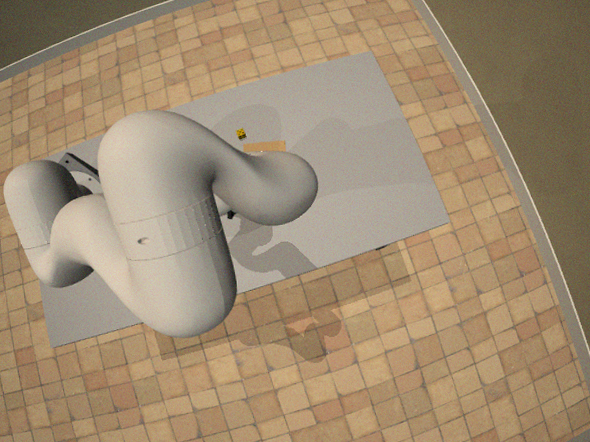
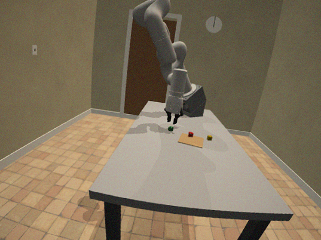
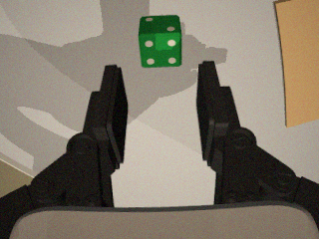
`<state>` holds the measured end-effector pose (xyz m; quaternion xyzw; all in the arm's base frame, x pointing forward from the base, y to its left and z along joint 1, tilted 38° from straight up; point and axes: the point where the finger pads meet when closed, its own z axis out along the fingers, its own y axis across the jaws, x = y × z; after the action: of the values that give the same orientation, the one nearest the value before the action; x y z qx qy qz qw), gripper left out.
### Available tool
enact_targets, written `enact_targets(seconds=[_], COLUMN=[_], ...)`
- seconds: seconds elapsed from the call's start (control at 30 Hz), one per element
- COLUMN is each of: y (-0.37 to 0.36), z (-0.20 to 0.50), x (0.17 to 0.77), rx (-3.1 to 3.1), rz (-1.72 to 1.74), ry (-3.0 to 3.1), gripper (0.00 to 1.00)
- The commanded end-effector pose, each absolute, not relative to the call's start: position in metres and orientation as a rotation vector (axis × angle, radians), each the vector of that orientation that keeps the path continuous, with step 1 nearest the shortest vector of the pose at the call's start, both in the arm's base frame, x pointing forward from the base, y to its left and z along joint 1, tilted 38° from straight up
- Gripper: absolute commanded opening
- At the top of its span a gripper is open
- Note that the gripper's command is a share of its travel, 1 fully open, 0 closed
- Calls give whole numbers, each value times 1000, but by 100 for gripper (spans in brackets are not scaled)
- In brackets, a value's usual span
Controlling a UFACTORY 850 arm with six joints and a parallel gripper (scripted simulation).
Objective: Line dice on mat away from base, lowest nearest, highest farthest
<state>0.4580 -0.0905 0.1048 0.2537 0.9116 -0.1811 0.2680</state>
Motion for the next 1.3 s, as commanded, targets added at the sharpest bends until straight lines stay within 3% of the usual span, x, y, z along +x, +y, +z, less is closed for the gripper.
enact_targets(seconds=[0.0,1.27], y=[-94,-101], z=[100,88], x=[461,467], rx=[684,684], rz=[-488,-488], ry=[2458,2458], gripper=[42,42])
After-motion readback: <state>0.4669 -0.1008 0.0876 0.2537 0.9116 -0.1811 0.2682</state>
